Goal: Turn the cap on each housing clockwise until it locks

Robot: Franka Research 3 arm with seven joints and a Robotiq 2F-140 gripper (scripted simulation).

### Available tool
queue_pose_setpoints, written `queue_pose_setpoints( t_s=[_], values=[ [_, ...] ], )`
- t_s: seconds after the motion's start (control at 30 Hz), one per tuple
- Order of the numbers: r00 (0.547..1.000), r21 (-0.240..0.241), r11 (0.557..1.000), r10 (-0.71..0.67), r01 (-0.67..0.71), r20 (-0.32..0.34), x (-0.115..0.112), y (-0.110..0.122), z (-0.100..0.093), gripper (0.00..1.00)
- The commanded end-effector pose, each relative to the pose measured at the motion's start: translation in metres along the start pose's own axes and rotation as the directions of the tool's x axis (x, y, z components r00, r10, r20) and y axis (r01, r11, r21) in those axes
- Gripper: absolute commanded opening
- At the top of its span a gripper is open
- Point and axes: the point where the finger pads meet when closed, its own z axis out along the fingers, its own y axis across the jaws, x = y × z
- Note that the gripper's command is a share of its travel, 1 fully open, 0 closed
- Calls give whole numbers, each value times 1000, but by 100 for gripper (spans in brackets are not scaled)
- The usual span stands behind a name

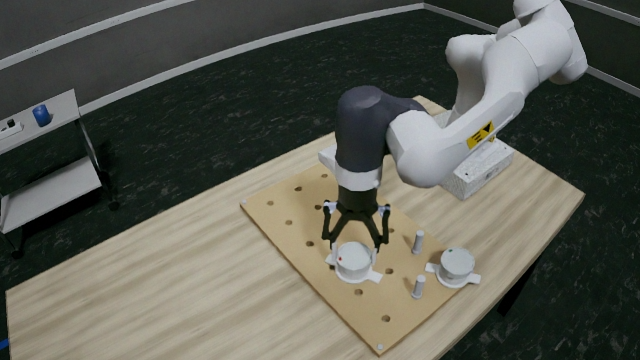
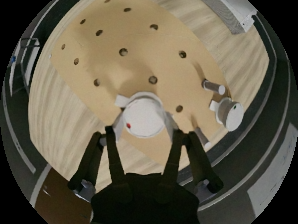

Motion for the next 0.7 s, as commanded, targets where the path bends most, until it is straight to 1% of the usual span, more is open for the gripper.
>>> queue_pose_setpoints(
  t_s=[0.0,0.67],
  values=[
    [1000,-5,1000,8,-8,-2,-3,5,1,10],
    [1000,-5,1000,8,-8,-2,-7,9,1,10]
  ],
)
